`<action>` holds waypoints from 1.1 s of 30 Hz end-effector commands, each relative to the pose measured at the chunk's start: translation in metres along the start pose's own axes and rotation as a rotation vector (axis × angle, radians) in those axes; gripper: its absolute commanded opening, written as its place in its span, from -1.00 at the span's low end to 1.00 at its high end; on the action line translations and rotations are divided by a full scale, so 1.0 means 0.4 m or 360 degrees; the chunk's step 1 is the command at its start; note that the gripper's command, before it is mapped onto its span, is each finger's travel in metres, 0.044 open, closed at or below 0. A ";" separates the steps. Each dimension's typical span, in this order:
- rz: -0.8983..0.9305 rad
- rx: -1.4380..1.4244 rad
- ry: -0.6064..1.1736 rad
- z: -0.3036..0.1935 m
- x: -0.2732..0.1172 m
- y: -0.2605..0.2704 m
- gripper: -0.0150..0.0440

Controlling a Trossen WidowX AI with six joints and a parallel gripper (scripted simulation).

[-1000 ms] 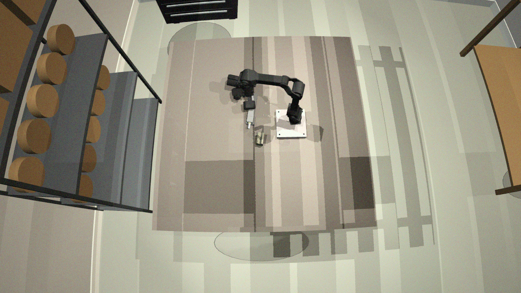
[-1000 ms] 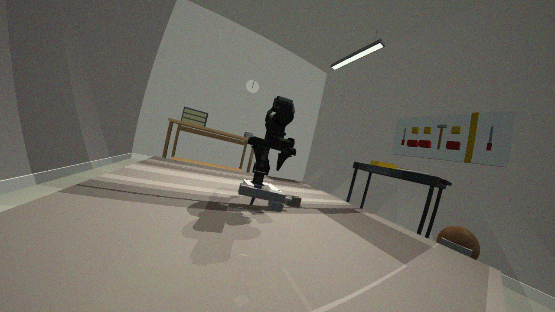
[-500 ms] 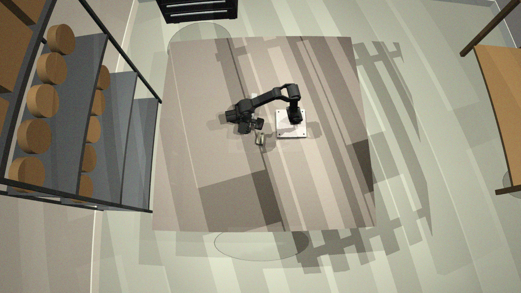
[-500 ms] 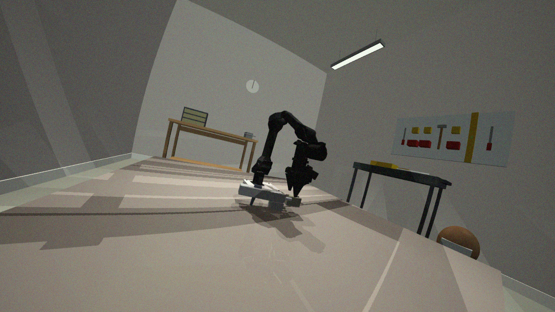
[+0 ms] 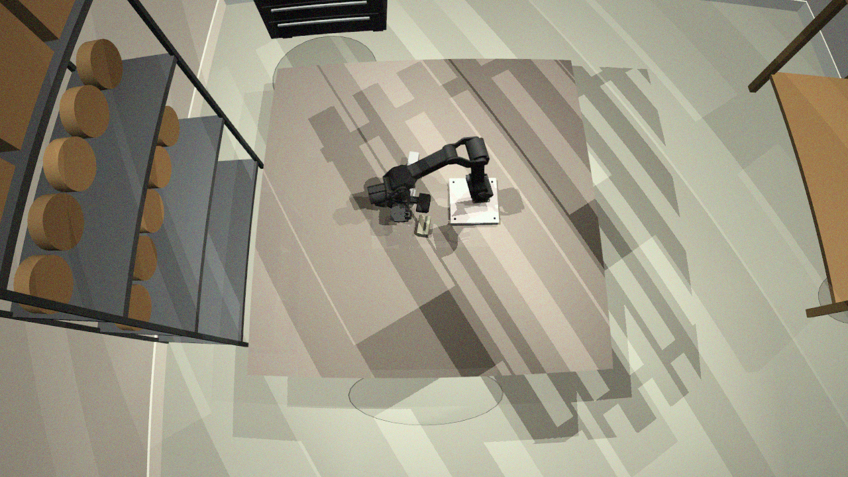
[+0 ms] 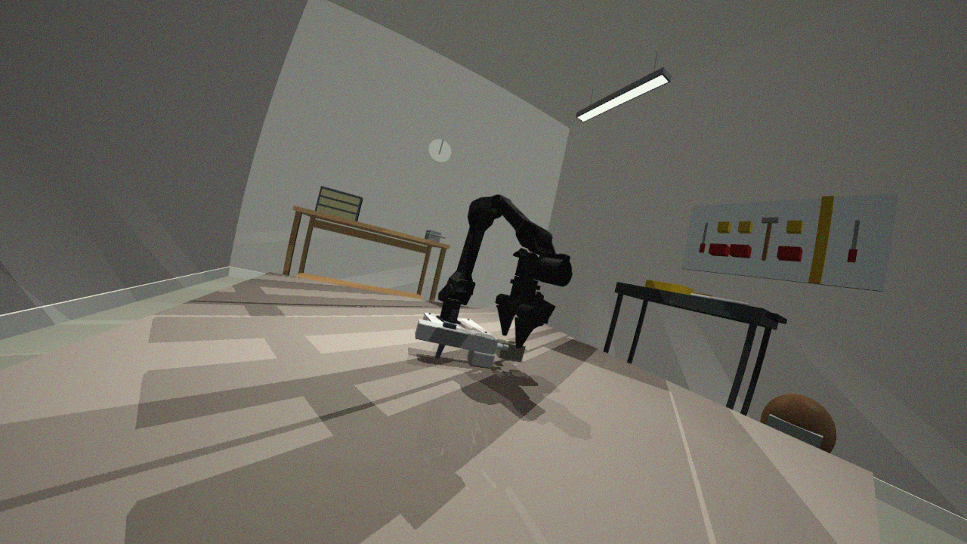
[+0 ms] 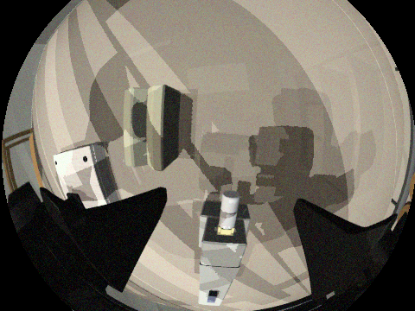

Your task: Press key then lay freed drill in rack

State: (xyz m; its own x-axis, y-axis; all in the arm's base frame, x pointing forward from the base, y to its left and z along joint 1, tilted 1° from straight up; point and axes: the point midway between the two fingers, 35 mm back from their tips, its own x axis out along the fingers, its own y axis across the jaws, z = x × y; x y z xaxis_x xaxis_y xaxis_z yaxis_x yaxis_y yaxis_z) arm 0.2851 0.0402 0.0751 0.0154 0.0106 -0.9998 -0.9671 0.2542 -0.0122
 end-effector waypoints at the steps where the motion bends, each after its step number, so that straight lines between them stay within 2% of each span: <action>1: 0.0007 -0.0010 0.0001 0.000 0.006 0.002 1.00; 33: 0.0007 -0.0010 0.0002 -0.035 0.127 0.002 1.00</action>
State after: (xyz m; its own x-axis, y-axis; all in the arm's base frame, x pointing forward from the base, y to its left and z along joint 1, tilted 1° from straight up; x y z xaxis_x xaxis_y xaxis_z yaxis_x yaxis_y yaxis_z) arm 0.2852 0.0296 0.0330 0.0258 0.0110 -0.9996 -0.9680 0.2500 -0.0223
